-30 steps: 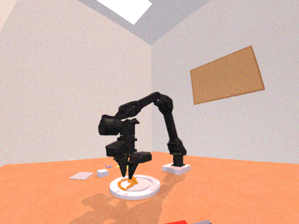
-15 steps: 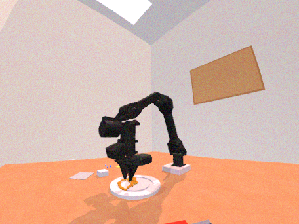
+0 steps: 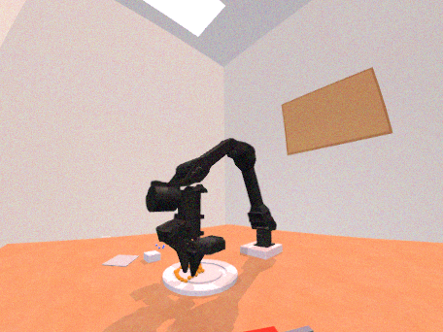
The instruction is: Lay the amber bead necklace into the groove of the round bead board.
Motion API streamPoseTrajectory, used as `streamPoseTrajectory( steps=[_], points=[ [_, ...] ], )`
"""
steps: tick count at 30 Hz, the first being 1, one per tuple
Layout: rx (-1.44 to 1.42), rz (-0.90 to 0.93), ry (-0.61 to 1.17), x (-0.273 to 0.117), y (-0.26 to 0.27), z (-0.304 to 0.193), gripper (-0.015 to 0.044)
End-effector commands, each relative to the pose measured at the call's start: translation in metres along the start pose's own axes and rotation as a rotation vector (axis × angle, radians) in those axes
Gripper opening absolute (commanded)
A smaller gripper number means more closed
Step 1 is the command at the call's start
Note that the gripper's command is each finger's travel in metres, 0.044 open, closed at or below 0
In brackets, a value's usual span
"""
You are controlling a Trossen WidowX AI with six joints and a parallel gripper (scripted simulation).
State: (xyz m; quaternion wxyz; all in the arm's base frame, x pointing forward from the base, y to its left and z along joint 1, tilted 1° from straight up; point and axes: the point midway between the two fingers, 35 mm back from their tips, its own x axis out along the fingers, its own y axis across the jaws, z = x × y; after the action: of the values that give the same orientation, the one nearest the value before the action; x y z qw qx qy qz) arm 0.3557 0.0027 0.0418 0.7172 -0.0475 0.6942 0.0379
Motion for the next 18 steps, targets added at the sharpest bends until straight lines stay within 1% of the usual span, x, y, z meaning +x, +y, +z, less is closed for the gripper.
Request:
streamPoseTrajectory(
  steps=[1, 6, 10, 11, 18],
  points=[
    [0.007, 0.001, -0.001, 0.0075, 0.0005, -0.0002, 0.0120],
    [0.008, 0.001, -0.001, 0.0117, 0.0006, -0.0005, 0.0120],
    [0.002, 0.000, 0.003, 0.0090, 0.0002, -0.0009, 0.0015],
    [0.002, 0.000, 0.003, 0.0090, 0.0002, -0.0009, 0.0000],
    [0.002, 0.000, 0.003, 0.0090, 0.0002, -0.0009, 0.0000]
  ],
)
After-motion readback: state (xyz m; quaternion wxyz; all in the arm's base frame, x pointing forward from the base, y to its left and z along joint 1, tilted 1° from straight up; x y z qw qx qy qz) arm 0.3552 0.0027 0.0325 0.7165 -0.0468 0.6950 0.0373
